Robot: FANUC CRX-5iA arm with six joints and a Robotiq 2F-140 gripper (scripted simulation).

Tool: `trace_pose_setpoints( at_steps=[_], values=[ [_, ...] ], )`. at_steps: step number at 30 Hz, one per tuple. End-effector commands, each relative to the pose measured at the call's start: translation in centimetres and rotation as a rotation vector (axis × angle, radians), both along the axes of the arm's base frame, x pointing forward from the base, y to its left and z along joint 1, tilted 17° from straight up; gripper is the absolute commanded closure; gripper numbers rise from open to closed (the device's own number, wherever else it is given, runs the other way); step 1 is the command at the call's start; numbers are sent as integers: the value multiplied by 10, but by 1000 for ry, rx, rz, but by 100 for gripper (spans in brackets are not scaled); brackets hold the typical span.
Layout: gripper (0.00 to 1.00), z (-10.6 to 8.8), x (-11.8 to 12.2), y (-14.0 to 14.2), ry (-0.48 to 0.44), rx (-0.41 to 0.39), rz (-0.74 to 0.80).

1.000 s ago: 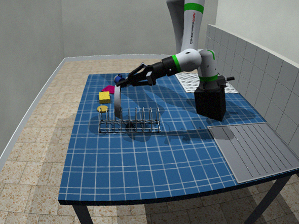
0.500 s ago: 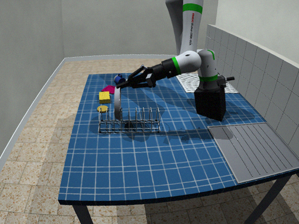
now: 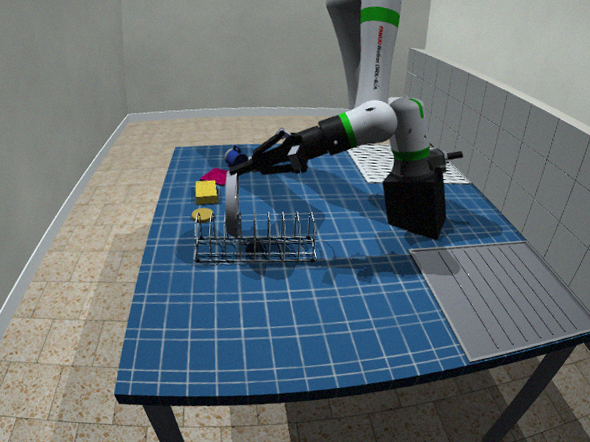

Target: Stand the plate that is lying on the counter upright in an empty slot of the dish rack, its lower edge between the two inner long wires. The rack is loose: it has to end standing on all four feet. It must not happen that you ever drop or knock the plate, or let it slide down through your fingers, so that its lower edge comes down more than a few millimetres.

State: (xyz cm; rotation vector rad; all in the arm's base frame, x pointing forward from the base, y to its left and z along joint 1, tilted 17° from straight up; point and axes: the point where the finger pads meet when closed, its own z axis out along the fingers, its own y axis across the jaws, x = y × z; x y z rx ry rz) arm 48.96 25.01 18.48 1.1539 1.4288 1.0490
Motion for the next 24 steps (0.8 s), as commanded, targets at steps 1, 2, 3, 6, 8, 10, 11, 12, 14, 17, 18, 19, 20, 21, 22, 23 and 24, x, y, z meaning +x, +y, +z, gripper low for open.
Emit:
trace_pose_setpoints(
  at_steps=[1,2,3,6,8,10,11,12,14,17,18,19,20,21,22,23,24],
  values=[
    [90,0,0,0,-1,1,0],
    [90,-1,1,0,-1,1,0],
    [90,-2,1,0,-1,0,0],
    [90,-5,2,-1,-1,0,0],
    [90,-8,2,-1,-1,1,0],
    [90,-11,3,-1,-1,0,0],
    [90,-12,4,-2,-1,0,0],
    [90,-14,4,-2,-1,0,0],
    [90,-14,4,-2,-1,0,0],
    [90,-18,5,-3,-1,1,0],
    [90,-19,5,-3,-1,1,0],
    [90,-21,6,-3,-1,0,0],
    [90,-22,6,-3,-1,0,0],
    [90,-23,6,-3,-1,0,0],
    [90,-24,7,-3,-1,0,0],
    [90,-25,7,-4,-1,0,0],
    [90,-25,7,-4,-1,0,0]
  ],
)
